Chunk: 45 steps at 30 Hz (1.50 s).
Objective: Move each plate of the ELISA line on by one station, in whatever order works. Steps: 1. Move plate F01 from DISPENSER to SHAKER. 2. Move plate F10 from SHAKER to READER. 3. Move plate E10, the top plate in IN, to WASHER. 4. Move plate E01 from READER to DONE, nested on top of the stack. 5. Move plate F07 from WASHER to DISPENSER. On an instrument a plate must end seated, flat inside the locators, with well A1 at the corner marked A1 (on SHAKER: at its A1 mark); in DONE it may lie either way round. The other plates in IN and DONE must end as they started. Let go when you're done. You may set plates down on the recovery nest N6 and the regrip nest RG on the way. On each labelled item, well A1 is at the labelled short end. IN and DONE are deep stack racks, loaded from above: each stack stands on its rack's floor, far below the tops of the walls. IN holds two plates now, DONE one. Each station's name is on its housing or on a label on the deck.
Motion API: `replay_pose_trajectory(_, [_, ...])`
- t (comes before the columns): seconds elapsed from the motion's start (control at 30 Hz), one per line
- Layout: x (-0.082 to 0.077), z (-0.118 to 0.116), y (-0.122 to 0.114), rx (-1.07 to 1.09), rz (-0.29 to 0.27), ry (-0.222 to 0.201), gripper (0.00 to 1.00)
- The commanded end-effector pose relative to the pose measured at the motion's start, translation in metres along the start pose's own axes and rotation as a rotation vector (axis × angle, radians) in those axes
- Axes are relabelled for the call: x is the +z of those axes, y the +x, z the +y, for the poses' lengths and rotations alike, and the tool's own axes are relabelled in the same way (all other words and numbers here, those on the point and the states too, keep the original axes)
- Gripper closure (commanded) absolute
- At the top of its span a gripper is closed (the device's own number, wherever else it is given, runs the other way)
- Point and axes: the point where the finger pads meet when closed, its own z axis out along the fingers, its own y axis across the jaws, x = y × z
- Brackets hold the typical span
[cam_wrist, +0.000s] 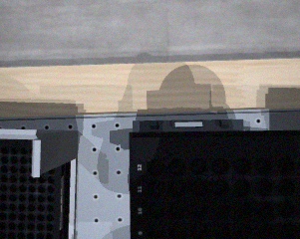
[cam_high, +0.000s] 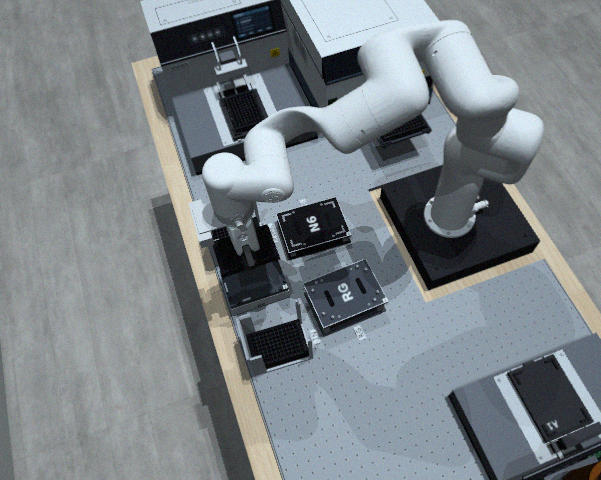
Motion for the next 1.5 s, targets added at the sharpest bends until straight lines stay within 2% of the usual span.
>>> replay_pose_trajectory(0.0, [0.004, 0.0, 0.001, 0.0, 0.005, 0.001, 1.0])
replay_pose_trajectory(1.47, [0.054, 0.0, 0.002, 0.0, 0.005, 0.001, 1.0])
